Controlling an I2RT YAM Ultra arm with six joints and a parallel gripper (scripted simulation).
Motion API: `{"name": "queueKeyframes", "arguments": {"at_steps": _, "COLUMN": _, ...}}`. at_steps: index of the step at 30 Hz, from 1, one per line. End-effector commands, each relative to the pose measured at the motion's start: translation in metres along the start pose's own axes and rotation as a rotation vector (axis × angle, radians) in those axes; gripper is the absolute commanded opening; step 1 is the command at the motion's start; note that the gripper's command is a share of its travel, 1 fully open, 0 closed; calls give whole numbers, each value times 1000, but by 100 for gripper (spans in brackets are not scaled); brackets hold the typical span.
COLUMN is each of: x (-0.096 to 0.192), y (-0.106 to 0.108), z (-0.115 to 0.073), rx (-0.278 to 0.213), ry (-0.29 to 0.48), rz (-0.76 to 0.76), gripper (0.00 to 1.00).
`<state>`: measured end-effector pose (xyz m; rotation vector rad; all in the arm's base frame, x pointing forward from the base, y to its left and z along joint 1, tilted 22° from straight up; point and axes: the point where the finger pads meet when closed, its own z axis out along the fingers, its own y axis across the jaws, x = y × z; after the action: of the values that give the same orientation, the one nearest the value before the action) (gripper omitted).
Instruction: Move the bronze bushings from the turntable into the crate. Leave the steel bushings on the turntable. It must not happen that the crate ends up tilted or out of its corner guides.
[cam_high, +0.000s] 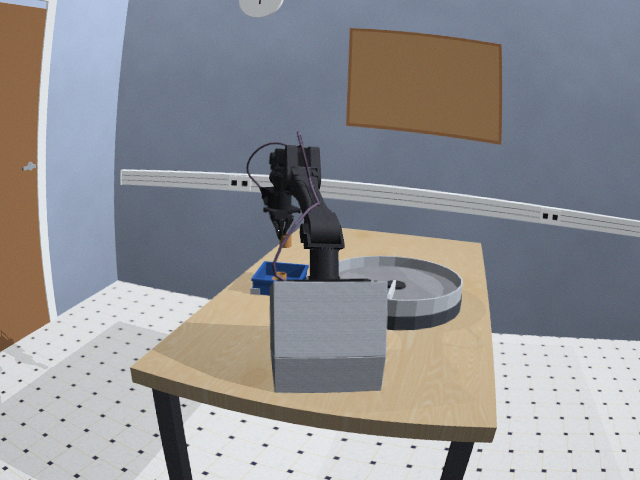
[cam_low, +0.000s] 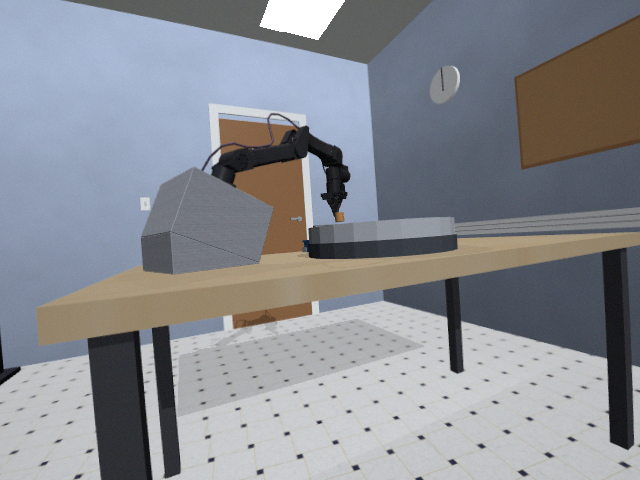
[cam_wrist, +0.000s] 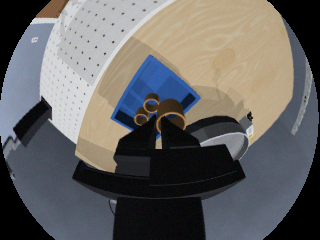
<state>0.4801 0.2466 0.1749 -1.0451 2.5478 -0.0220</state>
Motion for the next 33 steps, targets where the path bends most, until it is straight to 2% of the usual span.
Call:
{"name": "queueKeyframes", "arguments": {"at_steps": 1, "x": -4, "y": 8, "z": -4, "rx": 2, "ry": -4, "rz": -11, "gripper": 0}}
{"name": "queueKeyframes", "arguments": {"at_steps": 33, "x": -5, "y": 10, "z": -4, "rx": 2, "ry": -4, "rz": -10, "gripper": 0}}
